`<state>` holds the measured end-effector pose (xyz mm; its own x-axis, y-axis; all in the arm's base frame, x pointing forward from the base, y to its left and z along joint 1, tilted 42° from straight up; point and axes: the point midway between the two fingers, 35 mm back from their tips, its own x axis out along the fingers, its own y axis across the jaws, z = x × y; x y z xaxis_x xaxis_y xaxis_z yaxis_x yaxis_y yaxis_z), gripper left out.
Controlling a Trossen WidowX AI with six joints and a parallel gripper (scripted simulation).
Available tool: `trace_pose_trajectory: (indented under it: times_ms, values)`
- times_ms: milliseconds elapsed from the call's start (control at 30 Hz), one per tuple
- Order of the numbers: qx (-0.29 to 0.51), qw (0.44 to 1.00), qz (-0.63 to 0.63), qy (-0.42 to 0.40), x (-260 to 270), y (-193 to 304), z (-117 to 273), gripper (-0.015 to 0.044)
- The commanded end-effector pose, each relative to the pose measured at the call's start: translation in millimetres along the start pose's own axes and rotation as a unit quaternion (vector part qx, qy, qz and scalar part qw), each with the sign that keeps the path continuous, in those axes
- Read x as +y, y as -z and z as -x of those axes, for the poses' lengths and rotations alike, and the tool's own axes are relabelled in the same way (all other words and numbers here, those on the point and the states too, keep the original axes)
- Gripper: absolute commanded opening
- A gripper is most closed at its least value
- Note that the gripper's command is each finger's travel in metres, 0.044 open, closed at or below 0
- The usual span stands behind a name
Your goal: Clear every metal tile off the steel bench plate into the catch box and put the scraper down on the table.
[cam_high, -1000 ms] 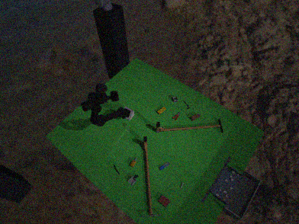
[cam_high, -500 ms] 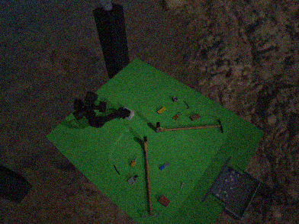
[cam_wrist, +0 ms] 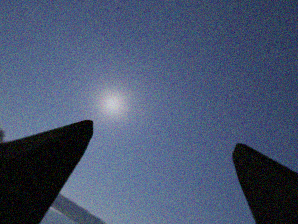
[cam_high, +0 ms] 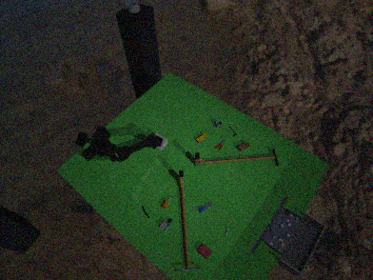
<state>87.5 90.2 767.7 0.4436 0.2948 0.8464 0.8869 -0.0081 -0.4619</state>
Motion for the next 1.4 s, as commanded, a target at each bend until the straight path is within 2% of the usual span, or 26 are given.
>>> trace_pose_trajectory:
  times_ms: [0, 433, 1367]
  values:
    - [0.033, 0.998, 0.047, 0.035, -22, 31, 6, 0.044]
    - [0.127, 0.972, 0.172, 0.099, -72, 102, 33, 0.044]
    - [0.098, 0.973, 0.182, 0.106, -89, 103, 56, 0.044]
